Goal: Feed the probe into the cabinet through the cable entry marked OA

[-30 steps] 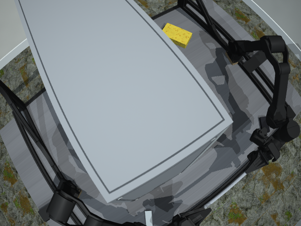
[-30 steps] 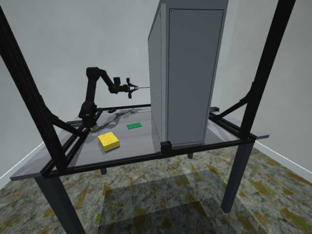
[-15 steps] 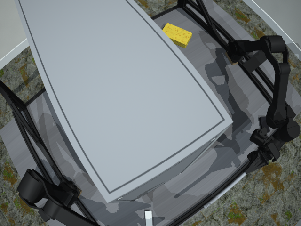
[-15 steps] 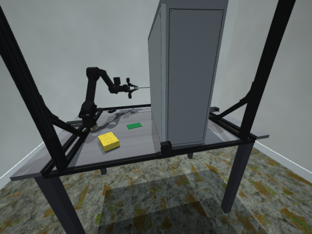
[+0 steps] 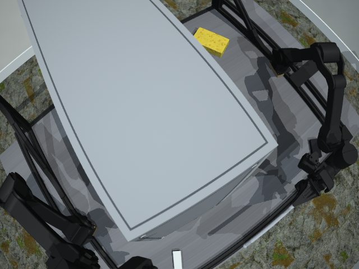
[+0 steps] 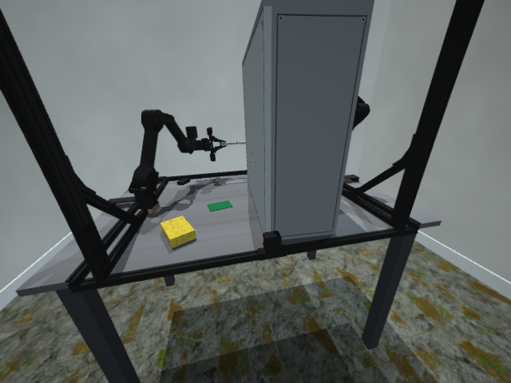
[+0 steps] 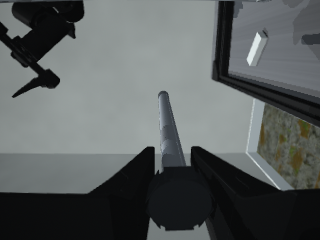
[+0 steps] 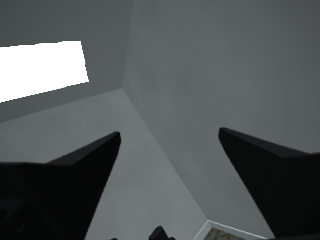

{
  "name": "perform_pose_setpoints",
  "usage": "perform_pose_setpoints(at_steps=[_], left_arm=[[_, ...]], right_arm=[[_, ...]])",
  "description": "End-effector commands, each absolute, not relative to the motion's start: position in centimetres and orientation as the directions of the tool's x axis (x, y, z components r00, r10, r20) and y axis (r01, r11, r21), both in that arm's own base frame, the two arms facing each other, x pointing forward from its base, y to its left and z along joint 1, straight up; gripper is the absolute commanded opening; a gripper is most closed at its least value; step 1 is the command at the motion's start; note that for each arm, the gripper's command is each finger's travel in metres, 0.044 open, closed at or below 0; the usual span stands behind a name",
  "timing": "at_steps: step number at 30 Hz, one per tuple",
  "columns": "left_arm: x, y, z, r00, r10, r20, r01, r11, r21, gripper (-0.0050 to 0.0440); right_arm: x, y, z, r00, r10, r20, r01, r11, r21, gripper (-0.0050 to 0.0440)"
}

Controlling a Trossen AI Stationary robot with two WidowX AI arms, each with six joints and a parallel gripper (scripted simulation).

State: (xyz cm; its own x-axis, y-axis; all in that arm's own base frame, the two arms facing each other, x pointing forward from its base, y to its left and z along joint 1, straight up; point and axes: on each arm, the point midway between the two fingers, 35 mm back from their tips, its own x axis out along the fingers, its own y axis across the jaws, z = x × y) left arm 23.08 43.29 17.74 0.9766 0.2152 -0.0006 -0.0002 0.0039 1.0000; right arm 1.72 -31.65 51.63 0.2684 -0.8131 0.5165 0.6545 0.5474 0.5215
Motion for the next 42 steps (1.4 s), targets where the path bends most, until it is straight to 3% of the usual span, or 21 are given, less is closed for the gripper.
perform_pose_setpoints(at_steps=[1, 6, 12, 20, 26, 42], left_arm=[[23.1, 43.4, 17.8, 0.976, 0.218, 0.000, 0.000, 0.000, 1.000, 0.0000], [23.1, 43.4, 17.8, 0.976, 0.218, 0.000, 0.000, 0.000, 1.000, 0.0000], [23.1, 43.4, 17.8, 0.976, 0.218, 0.000, 0.000, 0.000, 1.000, 0.0000], [23.1, 43.4, 17.8, 0.976, 0.218, 0.000, 0.000, 0.000, 1.000, 0.0000], [23.1, 43.4, 17.8, 0.976, 0.218, 0.000, 0.000, 0.000, 1.000, 0.0000], [23.1, 43.4, 17.8, 0.976, 0.218, 0.000, 0.000, 0.000, 1.000, 0.0000]], right_arm=[[0.7, -27.2, 55.5, 0.186, -0.775, 0.604, 0.741, 0.514, 0.431, 0.0440], [1.3, -21.8, 58.3, 0.164, -0.716, 0.679, 0.835, 0.467, 0.290, 0.0440], [1.2, -10.8, 61.7, 0.091, -0.590, 0.802, 0.954, 0.284, 0.101, 0.0440], [0.2, 2.8, 62.3, -0.008, -0.415, 0.910, 1.000, -0.017, 0.001, 0.0440], [0.1, 3.4, 62.2, -0.012, -0.408, 0.913, 1.000, -0.029, 0.000, 0.0440], [-1.4, 2.2, 61.9, 0.239, -0.365, 0.900, 0.841, 0.540, -0.004, 0.0440]])
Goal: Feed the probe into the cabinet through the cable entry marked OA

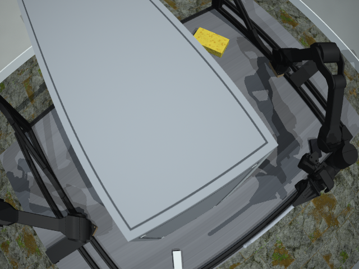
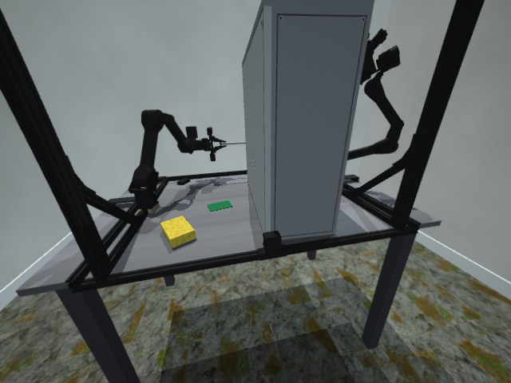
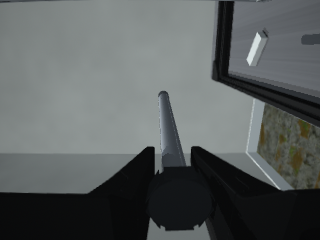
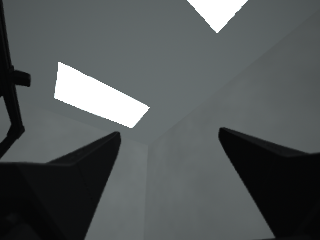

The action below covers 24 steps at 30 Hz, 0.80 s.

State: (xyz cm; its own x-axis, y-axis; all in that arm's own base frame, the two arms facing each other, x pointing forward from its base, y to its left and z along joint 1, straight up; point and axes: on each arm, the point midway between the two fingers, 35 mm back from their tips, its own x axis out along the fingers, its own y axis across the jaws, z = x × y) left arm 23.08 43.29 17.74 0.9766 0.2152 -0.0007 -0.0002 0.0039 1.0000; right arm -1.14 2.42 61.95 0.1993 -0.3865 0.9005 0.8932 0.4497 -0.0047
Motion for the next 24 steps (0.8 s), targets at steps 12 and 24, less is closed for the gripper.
perform_pose_setpoints(at_steps=[12, 24], left_arm=[[23.1, 43.4, 17.8, 0.976, 0.218, 0.000, 0.000, 0.000, 1.000, 0.0000], [23.1, 43.4, 17.8, 0.976, 0.218, 0.000, 0.000, 0.000, 1.000, 0.0000]], right_arm=[[-2.8, 1.2, 62.1, 0.385, -0.167, 0.907, 0.402, 0.916, -0.002, 0.0440], [-3.4, 0.0, 62.2, 0.408, 0.000, 0.913, 0.000, 1.000, 0.000, 0.0440]])
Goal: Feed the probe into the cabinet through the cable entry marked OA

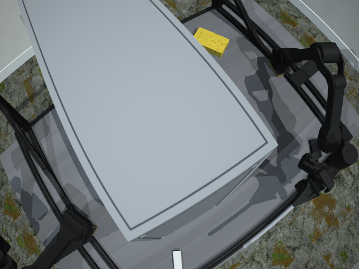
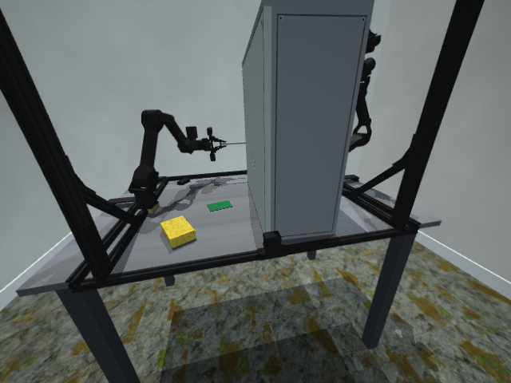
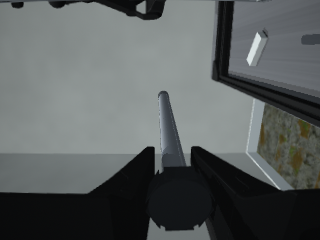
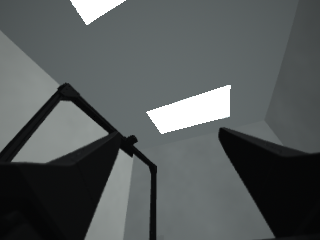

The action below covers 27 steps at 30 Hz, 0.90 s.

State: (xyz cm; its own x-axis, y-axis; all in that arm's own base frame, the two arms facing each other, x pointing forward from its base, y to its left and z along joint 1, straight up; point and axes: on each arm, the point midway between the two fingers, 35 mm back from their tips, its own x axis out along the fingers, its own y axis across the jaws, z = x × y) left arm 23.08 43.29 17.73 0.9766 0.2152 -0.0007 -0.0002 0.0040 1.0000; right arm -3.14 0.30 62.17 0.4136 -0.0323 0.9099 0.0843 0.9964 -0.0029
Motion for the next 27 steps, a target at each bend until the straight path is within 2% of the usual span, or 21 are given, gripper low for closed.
perform_pose_setpoints(at_steps=[1, 8, 13, 19, 23, 25, 27], left_arm=[[23.1, 43.4, 17.8, 0.976, 0.218, 0.000, 0.000, 0.000, 1.000, 0.0000], [23.1, 43.4, 17.8, 0.976, 0.218, 0.000, 0.000, 0.000, 1.000, 0.0000], [23.1, 43.4, 17.8, 0.976, 0.218, 0.000, 0.000, 0.000, 1.000, 0.0000], [23.1, 43.4, 17.8, 0.976, 0.218, 0.000, 0.000, 0.000, 1.000, 0.0000], [23.1, 43.4, 17.8, 0.976, 0.218, 0.000, 0.000, 0.000, 1.000, 0.0000], [23.1, 43.4, 17.8, 0.976, 0.218, 0.000, 0.000, 0.000, 1.000, 0.0000], [23.1, 43.4, 17.8, 0.976, 0.218, 0.000, 0.000, 0.000, 1.000, 0.0000]], right_arm=[[-3.4, 0.0, 62.2, 0.408, 0.000, 0.913, 0.000, 1.000, 0.000, 0.0440], [-3.4, -0.1, 62.2, 0.408, 0.012, 0.913, -0.030, 1.000, 0.000, 0.0440], [-3.3, -0.8, 62.2, 0.396, 0.100, 0.913, -0.244, 0.970, 0.000, 0.0440], [-3.2, -0.9, 62.2, 0.393, 0.112, 0.913, -0.273, 0.962, 0.000, 0.0440], [-0.7, -1.7, 60.9, 0.401, 0.014, 0.916, -0.235, 0.968, 0.089, 0.0440], [-0.7, -1.7, 60.9, 0.401, 0.014, 0.916, -0.235, 0.968, 0.089, 0.0440], [1.3, -2.4, 59.5, 0.404, -0.066, 0.912, -0.206, 0.965, 0.161, 0.0440]])
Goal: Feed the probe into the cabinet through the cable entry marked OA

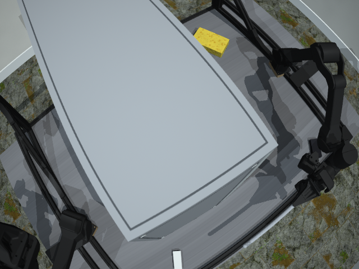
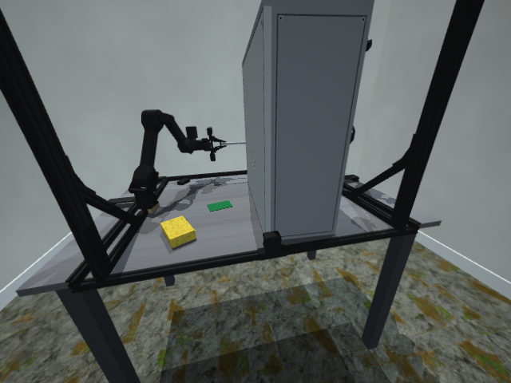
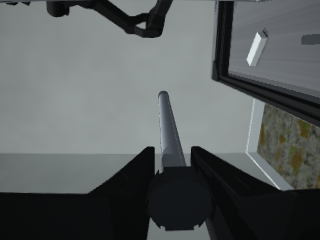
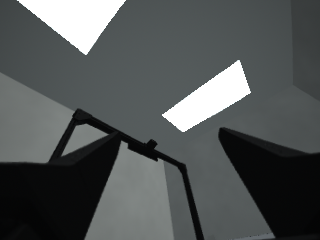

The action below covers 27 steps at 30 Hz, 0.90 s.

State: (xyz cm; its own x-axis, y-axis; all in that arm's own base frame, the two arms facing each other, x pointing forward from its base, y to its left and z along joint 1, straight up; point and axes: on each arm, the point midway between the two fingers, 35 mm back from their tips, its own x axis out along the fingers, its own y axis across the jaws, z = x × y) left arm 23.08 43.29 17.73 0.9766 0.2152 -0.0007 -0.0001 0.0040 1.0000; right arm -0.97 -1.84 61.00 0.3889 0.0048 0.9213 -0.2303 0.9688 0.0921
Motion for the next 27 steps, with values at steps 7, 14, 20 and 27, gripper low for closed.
perform_pose_setpoints(at_steps=[7, 14, 20, 27], left_arm=[[23.1, 43.4, 17.8, 0.976, 0.218, 0.000, 0.000, 0.000, 1.000, 0.0000], [23.1, 43.4, 17.8, 0.976, 0.218, 0.000, 0.000, 0.000, 1.000, 0.0000], [23.1, 43.4, 17.8, 0.976, 0.218, 0.000, 0.000, 0.000, 1.000, 0.0000], [23.1, 43.4, 17.8, 0.976, 0.218, 0.000, 0.000, 0.000, 1.000, 0.0000]], right_arm=[[6.0, -4.3, 54.0, 0.418, -0.280, 0.864, -0.122, 0.925, 0.359, 0.0440], [8.1, -5.8, 49.1, 0.407, -0.426, 0.808, -0.071, 0.867, 0.492, 0.0440], [9.3, -7.6, 42.9, 0.390, -0.571, 0.722, -0.022, 0.778, 0.628, 0.0440], [9.3, -8.4, 40.4, 0.371, -0.625, 0.686, -0.016, 0.735, 0.678, 0.0440]])
